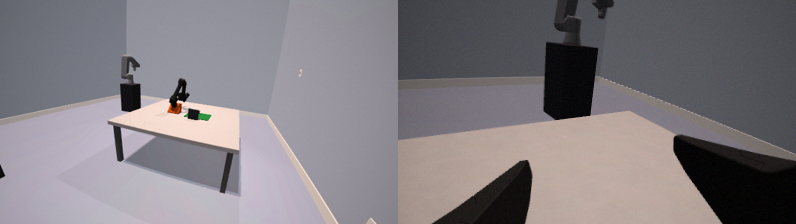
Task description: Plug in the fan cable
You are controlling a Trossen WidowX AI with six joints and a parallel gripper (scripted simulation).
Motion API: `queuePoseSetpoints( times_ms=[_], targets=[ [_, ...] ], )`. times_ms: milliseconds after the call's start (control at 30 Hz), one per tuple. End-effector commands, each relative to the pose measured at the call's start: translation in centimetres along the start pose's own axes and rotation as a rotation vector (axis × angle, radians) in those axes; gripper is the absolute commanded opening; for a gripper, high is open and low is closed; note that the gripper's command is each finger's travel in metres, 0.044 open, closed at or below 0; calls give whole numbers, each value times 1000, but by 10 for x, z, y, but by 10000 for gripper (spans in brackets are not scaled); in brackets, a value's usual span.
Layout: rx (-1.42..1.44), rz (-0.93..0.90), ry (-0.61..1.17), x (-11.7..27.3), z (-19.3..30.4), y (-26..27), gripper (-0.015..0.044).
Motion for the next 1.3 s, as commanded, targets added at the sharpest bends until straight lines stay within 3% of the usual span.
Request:
queuePoseSetpoints(
  times_ms=[0,167,400,633,967,1267],
  targets=[
    [0,0,0,0,0,0,426],
    [-73,26,21,3,0,-6,440],
    [-842,354,149,46,-3,-59,440],
    [-1467,698,89,105,-7,-89,440],
    [-2084,1101,-111,173,-13,-98,440],
    [-2527,1494,-447,236,-22,-87,440]
  ],
)
Point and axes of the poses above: the point midway between the two fingers, 35 mm back from their tips, its own x axis back along the fingers, its own y axis across the jaws, z = x × y, the point moved 6 cm from there along x, back along the fingers
